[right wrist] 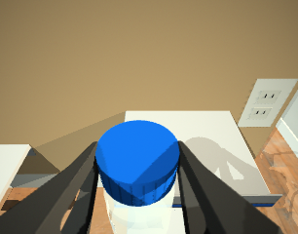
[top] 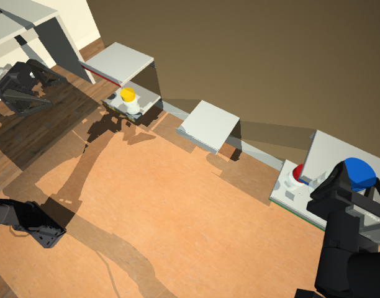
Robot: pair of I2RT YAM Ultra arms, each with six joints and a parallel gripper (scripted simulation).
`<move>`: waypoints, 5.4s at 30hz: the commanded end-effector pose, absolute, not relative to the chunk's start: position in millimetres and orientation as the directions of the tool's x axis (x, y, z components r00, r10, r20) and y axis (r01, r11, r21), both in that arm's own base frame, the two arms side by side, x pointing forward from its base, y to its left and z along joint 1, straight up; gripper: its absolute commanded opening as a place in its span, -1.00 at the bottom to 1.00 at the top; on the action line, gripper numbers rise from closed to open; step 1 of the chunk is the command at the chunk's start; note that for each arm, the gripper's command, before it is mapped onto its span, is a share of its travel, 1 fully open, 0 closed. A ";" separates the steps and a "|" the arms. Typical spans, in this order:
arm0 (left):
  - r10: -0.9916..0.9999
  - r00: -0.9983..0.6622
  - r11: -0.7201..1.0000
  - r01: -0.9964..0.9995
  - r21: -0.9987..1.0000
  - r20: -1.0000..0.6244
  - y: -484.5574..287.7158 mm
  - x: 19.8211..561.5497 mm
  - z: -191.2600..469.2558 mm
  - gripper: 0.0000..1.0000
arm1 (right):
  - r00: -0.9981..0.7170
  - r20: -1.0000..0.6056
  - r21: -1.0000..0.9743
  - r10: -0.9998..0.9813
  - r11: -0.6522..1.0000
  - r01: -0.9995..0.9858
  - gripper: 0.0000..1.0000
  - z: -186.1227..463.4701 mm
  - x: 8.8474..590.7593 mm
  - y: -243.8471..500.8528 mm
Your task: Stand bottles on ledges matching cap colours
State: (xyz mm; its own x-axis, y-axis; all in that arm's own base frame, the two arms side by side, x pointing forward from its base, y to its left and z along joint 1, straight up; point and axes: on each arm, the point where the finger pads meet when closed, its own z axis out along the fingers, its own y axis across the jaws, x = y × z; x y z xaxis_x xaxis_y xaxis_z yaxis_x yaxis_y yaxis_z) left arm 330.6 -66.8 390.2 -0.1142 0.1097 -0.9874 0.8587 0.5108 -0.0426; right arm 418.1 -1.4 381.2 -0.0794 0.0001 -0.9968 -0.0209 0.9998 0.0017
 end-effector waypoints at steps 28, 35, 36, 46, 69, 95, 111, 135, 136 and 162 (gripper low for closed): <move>0.105 -0.099 0.495 0.868 -0.034 -0.990 -68.0 326.0 398.6 0.74 | 0.034 -0.999 -0.004 -0.004 1.000 0.012 -0.02 438.6 405.3 -9.1; 0.105 -0.099 0.495 0.868 -0.034 -0.990 -68.0 326.0 398.6 0.74 | 0.059 -0.998 -0.006 -0.007 1.000 0.020 -0.02 441.0 425.9 -10.5; 0.105 -0.099 0.495 0.868 -0.034 -0.990 -68.0 326.0 398.6 0.74 | 0.064 -0.998 -0.006 -0.007 1.000 0.015 -0.02 441.7 430.1 -8.6; 0.105 -0.099 0.495 0.868 -0.034 -0.990 -68.0 326.0 398.6 0.74 | 0.066 -0.998 -0.007 -0.008 1.000 0.013 -0.02 439.1 451.2 -8.6; 0.105 -0.099 0.495 0.868 -0.034 -0.990 -68.0 326.0 398.6 0.74 | 0.082 -0.997 -0.010 -0.011 1.000 0.013 -0.02 438.1 487.7 -9.1; 0.105 -0.099 0.495 0.868 -0.034 -0.990 -68.0 326.0 398.6 0.74 | 0.077 -0.997 -0.011 -0.011 1.000 0.000 -0.02 404.2 488.6 -3.8; 0.105 -0.099 0.495 0.868 -0.034 -0.990 -68.0 326.0 398.6 0.74 | 0.091 -0.996 -0.012 -0.012 1.000 0.000 -0.02 402.6 488.9 -3.7; 0.105 -0.099 0.495 0.868 -0.034 -0.990 -68.0 326.0 398.6 0.74 | 0.026 -1.000 -0.011 -0.011 1.000 0.008 -0.02 355.2 493.0 -2.6; 0.105 -0.099 0.495 0.868 -0.034 -0.990 -68.0 326.0 398.6 0.74 | 0.033 -0.999 -0.011 -0.011 1.000 0.008 -0.02 358.4 491.3 -2.5; 0.105 -0.099 0.495 0.868 -0.034 -0.990 -68.0 326.0 398.6 0.74 | 0.025 -1.000 -0.011 -0.011 1.000 0.006 0.40 356.1 466.4 -8.0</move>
State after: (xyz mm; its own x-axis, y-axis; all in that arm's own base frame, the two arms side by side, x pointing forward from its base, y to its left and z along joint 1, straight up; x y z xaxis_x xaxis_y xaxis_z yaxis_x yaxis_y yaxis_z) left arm 330.6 -66.8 390.2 -0.1143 0.1097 -0.9874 0.8587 0.5108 -0.0426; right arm 479.5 -4.8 337.4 -0.0204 -0.0029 -0.9998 0.0063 1.0000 -0.0031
